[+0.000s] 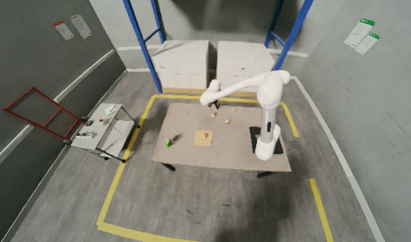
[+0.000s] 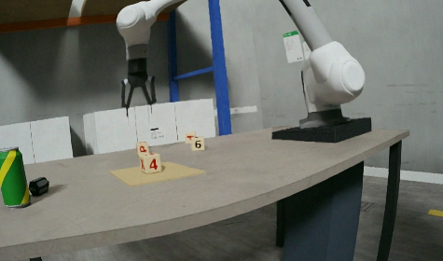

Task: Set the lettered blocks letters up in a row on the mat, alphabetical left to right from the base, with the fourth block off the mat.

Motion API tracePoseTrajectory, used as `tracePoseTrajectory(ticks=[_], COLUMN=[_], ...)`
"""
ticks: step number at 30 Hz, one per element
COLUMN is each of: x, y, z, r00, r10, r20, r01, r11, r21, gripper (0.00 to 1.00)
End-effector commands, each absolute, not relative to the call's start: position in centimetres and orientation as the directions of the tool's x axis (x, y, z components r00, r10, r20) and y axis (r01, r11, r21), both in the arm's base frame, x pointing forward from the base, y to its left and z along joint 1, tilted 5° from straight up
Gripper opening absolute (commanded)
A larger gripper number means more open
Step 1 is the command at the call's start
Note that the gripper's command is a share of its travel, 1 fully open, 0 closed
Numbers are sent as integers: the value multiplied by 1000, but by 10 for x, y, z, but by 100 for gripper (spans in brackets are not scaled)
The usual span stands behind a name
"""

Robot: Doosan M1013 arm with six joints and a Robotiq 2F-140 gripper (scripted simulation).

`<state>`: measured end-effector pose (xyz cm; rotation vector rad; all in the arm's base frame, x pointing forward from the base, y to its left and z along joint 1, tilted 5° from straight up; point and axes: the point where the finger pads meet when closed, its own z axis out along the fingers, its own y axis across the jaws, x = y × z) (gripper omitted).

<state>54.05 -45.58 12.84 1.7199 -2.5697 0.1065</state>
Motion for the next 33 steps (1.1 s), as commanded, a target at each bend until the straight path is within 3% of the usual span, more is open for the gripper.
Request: tracePoseTrajectory(ticks=[1, 33], x=[541, 541], y=[-456, -459], z=[129, 96], r00=[-381, -381], r10=[-921, -921], r20=[78, 78], r01=[-924, -924], r11=[380, 380], r21=[-32, -32], gripper=[55, 55])
